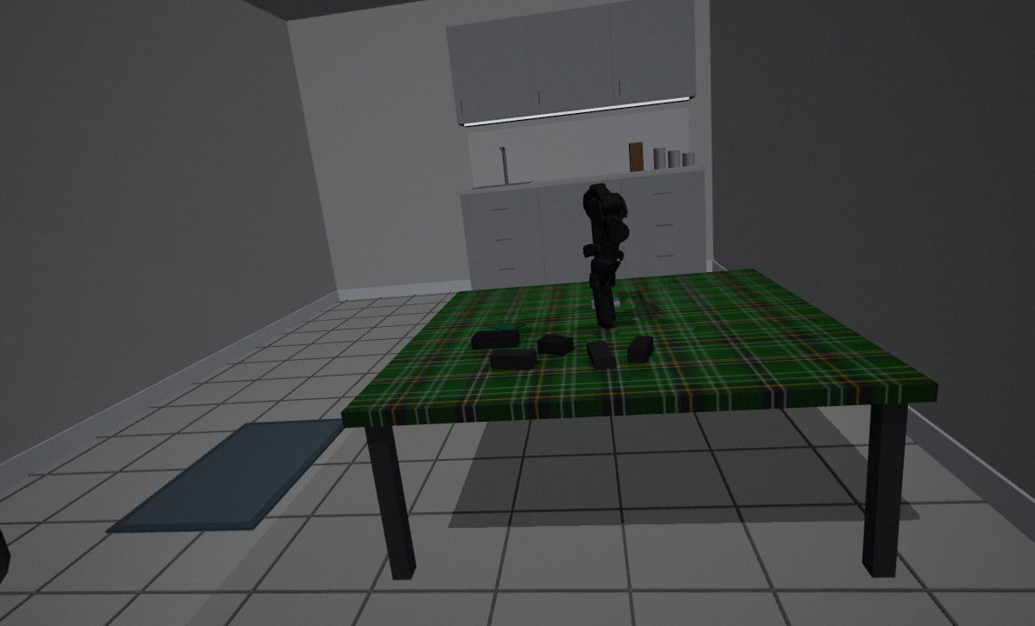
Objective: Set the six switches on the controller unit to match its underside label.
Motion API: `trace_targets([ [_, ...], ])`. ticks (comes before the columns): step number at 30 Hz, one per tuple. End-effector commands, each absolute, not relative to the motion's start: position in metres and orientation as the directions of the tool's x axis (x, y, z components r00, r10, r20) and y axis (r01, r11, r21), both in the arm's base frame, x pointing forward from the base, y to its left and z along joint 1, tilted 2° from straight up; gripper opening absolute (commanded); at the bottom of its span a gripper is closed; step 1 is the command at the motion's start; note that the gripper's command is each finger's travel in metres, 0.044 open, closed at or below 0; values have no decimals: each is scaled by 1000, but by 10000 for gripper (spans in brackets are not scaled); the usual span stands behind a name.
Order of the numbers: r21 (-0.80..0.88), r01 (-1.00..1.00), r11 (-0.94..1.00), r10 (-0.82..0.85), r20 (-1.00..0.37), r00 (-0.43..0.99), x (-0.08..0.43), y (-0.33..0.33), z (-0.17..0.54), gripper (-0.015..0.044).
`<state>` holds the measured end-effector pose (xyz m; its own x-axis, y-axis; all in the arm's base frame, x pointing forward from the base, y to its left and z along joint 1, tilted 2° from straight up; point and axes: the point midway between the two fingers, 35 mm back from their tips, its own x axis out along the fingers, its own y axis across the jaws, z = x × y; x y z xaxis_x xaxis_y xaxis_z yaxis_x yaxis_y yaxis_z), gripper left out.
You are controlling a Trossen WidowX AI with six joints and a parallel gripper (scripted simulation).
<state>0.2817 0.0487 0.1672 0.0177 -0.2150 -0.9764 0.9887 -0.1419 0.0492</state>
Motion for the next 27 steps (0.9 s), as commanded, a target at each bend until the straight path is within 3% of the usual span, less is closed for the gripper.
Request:
trace_targets([
  [1, 42, 988, -147, -192, -981, 13, 283, 55, 164, 336],
  [27, 42, 988, -147, -131, -991, 23, 286, 75, 162, 338],
])
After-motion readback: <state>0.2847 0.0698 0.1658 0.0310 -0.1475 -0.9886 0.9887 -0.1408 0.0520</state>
